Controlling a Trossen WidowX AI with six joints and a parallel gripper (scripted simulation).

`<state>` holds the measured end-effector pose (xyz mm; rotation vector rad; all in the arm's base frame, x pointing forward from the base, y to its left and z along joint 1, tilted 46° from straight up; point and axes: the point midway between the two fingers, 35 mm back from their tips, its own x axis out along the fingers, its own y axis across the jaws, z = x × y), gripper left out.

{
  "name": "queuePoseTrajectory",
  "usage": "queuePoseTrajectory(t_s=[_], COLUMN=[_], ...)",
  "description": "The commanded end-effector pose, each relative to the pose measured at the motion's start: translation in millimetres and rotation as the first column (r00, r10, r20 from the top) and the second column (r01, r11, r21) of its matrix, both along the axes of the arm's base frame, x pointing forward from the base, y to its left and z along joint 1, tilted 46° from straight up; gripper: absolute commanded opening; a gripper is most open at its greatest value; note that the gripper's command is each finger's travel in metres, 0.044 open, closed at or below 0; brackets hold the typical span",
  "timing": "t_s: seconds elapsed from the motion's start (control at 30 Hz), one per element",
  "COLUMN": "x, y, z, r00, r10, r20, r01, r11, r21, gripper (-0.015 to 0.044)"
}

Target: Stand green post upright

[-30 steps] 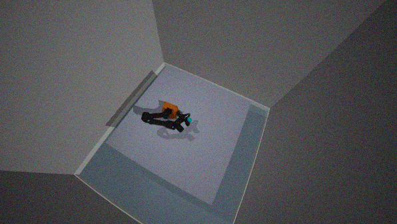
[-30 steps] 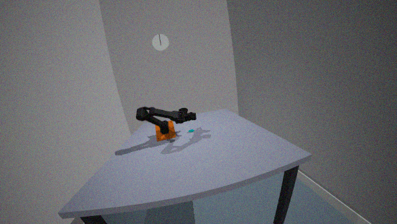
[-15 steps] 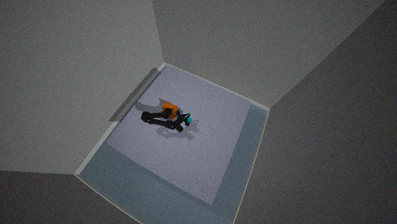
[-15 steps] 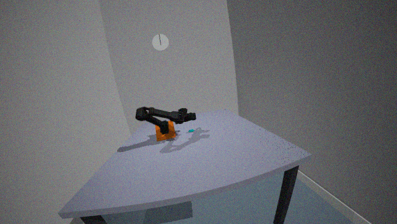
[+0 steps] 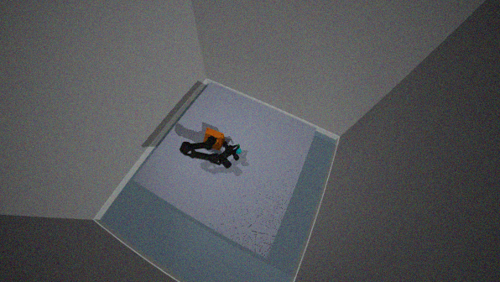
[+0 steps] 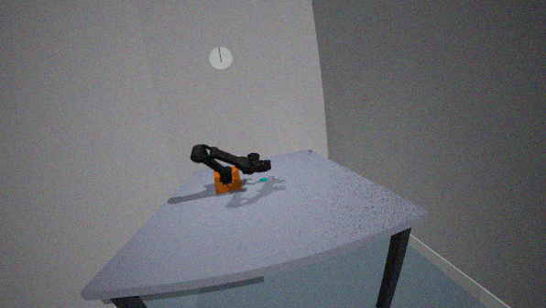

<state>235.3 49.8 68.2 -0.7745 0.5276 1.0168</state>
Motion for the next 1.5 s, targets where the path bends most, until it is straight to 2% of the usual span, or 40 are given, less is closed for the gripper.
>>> queuePoseTrajectory(t_s=[0.0, 0.87, 1.27, 1.47], x=[-1, -1, -1, -1], y=[-8, -52, -53, -53], z=[-10, -56, -58, -58], r00=[1.0, 0.999, 0.999, 0.999], r10=[-0.001, 0.029, 0.028, 0.028], r20=[-0.011, 0.026, 0.025, 0.025], r01=[0.001, -0.029, -0.028, -0.028], r11=[1.0, 1.0, 1.0, 1.0], r21=[0.004, -0.005, -0.006, -0.006], gripper=[0.0023, 0.0023, 0.0023, 0.018])
